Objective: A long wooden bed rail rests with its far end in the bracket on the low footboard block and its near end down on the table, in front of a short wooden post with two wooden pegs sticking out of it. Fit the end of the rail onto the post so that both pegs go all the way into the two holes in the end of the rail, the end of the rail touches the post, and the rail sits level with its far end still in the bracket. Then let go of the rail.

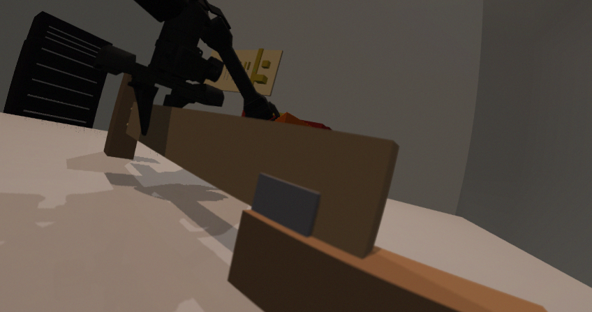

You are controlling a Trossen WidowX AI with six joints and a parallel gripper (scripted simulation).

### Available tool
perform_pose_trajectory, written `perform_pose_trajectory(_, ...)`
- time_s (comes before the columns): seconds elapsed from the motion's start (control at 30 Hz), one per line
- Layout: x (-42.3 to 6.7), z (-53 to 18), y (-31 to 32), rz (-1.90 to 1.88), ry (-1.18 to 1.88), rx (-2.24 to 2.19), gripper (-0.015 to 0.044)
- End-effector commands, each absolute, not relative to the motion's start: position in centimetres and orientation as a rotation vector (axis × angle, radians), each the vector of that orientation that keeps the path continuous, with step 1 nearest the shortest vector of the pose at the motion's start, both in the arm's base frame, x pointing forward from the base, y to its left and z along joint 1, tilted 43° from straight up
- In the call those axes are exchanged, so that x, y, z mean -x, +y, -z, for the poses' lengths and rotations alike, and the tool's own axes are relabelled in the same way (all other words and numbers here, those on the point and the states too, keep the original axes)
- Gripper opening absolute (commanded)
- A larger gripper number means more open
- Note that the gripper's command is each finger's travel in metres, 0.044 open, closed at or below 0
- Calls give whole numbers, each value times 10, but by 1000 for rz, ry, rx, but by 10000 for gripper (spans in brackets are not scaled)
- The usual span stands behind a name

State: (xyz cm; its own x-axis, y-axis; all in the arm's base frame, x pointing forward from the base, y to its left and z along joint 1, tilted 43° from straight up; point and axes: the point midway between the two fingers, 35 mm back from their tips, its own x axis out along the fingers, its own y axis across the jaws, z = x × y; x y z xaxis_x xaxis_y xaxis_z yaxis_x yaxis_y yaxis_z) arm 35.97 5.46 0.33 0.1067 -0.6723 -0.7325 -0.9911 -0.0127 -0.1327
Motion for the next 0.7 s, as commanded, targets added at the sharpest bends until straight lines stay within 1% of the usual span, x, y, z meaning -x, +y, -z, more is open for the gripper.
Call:
perform_pose_trajectory(0.0, -360, -6, 57, -642, 1616, 1751, 0)
perform_pose_trajectory(0.67, -359, -6, 55, -642, 1617, 1751, 0)
